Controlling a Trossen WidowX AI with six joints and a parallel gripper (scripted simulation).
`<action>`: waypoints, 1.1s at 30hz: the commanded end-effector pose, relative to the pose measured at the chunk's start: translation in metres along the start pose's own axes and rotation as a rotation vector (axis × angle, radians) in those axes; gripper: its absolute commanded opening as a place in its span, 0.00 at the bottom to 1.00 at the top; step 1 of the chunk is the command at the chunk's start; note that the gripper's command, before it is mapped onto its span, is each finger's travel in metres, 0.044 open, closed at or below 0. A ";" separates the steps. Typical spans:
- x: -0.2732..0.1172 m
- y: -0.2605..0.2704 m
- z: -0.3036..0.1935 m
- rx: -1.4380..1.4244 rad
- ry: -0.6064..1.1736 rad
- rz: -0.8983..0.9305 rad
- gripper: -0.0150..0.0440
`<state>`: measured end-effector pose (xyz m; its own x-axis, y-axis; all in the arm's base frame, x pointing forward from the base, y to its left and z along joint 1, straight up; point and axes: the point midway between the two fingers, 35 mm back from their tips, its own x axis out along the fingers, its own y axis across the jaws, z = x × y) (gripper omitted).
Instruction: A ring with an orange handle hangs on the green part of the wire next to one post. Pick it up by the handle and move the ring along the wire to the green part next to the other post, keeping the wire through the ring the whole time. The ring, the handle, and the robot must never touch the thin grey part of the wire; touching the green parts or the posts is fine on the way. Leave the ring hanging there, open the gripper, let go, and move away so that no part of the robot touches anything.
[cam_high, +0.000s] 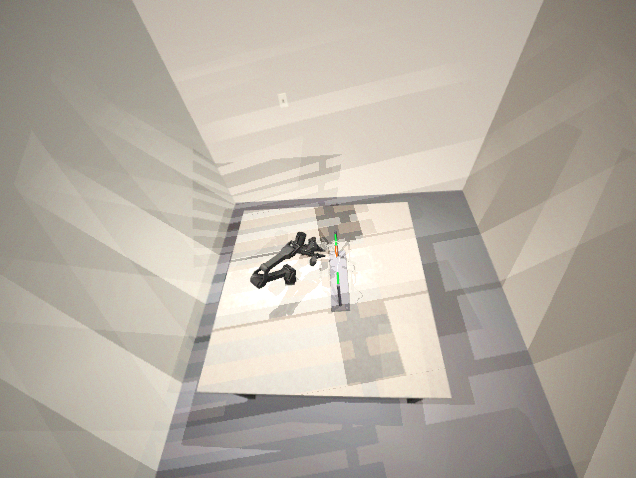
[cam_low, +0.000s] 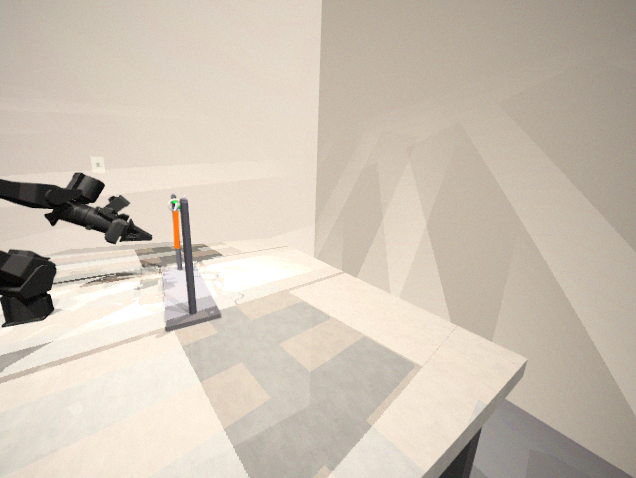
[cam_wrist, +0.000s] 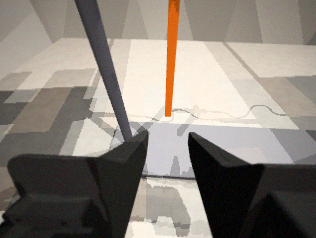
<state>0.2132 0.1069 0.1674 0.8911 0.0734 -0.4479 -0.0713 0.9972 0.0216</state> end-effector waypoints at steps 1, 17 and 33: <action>-0.001 -0.001 0.001 0.004 -0.004 -0.005 0.53; -0.005 0.001 0.000 0.003 0.001 0.001 0.61; -0.050 -0.003 0.003 -0.003 -0.016 0.005 1.00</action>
<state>0.1718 0.1025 0.1898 0.8940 0.0810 -0.4406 -0.0819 0.9965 0.0171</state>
